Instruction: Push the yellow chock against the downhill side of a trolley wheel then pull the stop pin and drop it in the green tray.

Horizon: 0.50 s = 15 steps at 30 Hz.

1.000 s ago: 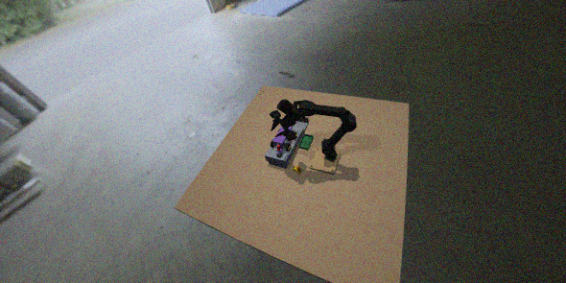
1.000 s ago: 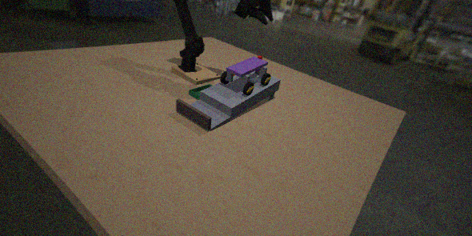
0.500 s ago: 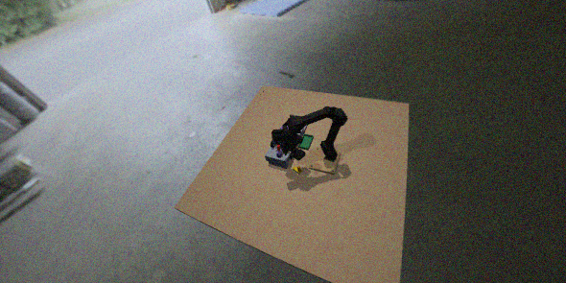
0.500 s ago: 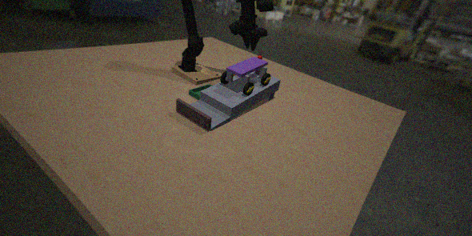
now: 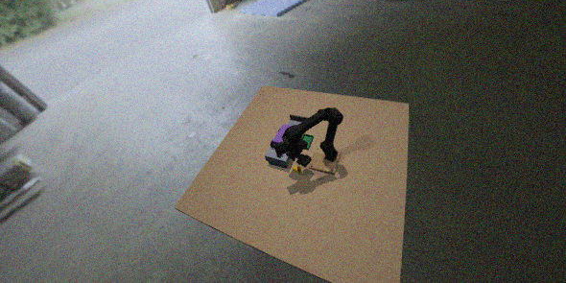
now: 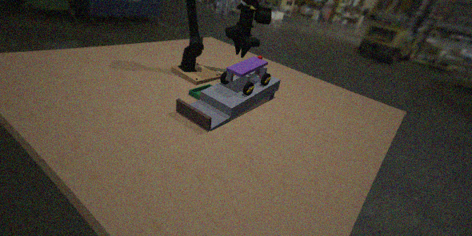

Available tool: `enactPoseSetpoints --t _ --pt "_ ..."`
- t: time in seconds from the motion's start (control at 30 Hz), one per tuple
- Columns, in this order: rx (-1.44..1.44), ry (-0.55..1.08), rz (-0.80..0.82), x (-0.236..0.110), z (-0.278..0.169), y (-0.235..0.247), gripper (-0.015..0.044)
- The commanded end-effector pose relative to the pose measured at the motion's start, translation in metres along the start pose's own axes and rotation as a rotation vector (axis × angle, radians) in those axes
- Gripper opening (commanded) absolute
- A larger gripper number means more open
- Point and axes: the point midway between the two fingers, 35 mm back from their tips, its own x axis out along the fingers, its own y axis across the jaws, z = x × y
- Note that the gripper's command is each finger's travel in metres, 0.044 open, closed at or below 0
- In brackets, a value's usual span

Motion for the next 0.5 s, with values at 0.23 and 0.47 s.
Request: enactPoseSetpoints --t 0.23,0.47 --pt "0.003 -0.015 -0.003 0.036 0.002 -0.001 0.0190" --pt "0.003 -0.015 -0.003 0.041 0.003 -0.001 0.0190"
